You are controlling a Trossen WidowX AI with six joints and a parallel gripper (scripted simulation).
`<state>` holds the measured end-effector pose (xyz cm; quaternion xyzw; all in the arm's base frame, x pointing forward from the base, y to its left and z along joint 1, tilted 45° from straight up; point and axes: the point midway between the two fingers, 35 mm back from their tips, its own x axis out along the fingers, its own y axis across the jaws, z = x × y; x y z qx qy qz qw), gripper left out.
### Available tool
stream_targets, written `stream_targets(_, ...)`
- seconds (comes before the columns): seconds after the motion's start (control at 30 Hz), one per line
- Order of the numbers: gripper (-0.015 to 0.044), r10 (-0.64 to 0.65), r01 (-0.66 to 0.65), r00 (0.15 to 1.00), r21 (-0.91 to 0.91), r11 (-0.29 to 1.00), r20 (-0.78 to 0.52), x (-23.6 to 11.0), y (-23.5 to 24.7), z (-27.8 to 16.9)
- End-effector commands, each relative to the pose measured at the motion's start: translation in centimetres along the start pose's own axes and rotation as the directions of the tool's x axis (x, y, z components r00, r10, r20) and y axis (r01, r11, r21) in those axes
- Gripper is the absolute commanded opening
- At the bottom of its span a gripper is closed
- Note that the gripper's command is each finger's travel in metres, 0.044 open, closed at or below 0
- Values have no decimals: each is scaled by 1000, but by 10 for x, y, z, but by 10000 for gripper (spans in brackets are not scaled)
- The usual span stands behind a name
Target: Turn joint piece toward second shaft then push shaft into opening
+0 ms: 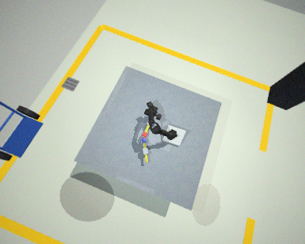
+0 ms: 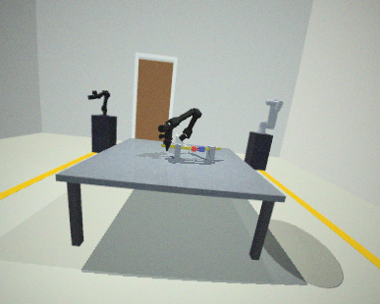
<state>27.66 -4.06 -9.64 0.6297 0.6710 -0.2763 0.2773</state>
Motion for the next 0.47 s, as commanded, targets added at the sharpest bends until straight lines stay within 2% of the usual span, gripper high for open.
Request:
stream_targets(0.0, 440, -2, 2, 1000, 0, 1000, 0, 0, 0, 0)
stream_targets(0.27, 440, -2, 2, 1000, 0, 1000, 0, 0, 0, 0)
stream_targets(0.43, 440, 2, -2, 1000, 0, 1000, -8, -30, 0, 0)
